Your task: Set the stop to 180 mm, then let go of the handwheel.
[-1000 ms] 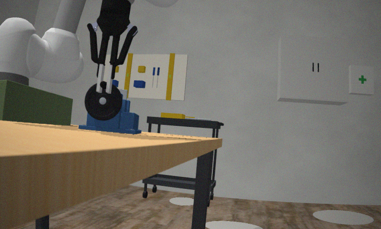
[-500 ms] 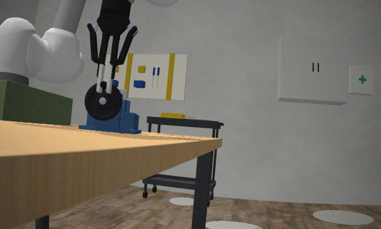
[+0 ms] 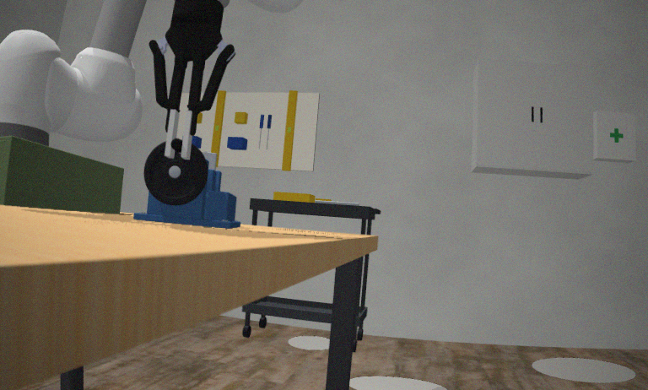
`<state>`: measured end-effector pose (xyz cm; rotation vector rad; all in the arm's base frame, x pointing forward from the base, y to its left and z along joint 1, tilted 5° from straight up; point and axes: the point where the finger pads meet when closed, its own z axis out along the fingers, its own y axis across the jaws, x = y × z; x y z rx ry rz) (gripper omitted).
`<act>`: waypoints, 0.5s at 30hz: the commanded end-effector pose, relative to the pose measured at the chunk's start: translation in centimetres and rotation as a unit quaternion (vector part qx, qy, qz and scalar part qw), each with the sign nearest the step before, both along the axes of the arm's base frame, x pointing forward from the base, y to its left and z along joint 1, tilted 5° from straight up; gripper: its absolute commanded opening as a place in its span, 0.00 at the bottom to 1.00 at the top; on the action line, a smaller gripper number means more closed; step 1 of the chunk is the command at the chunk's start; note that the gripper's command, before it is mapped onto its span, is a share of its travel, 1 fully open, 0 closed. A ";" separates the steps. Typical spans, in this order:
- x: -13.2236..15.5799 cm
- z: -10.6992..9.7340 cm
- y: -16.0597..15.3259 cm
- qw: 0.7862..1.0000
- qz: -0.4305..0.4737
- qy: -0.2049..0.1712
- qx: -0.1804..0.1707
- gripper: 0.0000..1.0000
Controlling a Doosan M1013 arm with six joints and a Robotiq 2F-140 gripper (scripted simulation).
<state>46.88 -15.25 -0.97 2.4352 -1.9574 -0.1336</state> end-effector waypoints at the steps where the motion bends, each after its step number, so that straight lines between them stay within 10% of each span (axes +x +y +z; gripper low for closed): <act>1: 0.1 0.0 0.0 1.000 0.000 0.000 0.000 0.04; 15: 0.4 -0.2 0.1 1.000 0.000 0.000 0.000 0.04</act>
